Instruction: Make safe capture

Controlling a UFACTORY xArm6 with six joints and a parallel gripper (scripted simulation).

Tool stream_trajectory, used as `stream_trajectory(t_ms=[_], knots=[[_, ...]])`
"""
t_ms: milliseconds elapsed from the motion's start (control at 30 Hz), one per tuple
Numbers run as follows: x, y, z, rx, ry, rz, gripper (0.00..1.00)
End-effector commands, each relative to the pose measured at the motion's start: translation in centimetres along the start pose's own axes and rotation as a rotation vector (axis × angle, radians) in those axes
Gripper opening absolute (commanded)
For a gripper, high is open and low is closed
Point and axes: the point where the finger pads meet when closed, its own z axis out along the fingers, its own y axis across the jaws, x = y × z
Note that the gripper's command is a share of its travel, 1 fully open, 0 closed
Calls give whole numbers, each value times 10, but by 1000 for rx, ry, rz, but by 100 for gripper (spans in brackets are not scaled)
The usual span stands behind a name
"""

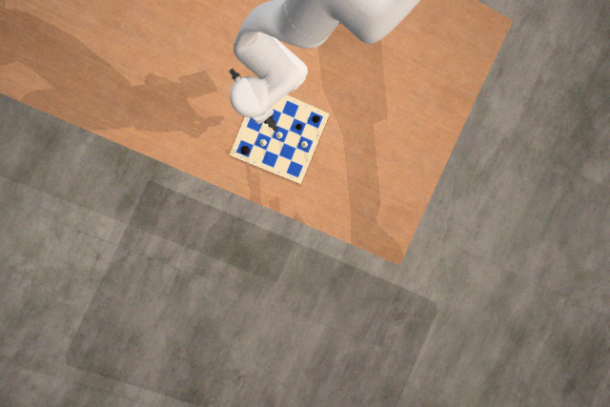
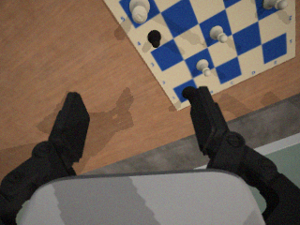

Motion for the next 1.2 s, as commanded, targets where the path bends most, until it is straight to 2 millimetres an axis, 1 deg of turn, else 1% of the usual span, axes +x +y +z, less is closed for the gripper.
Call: stream_trajectory(t_ms=[0, 100, 667, 933, 1067, 1167], knots=[[7, 18, -10, 6, -108, -131, 100], [9, 21, -11, 5, -121, -151, 100], [9, 21, -11, 6, -121, -152, 100], [9, 21, -11, 8, -121, -192, 100], [9, 21, -9, 13, -121, -276, 100], [8, 21, -8, 20, -120, -377, 100]])
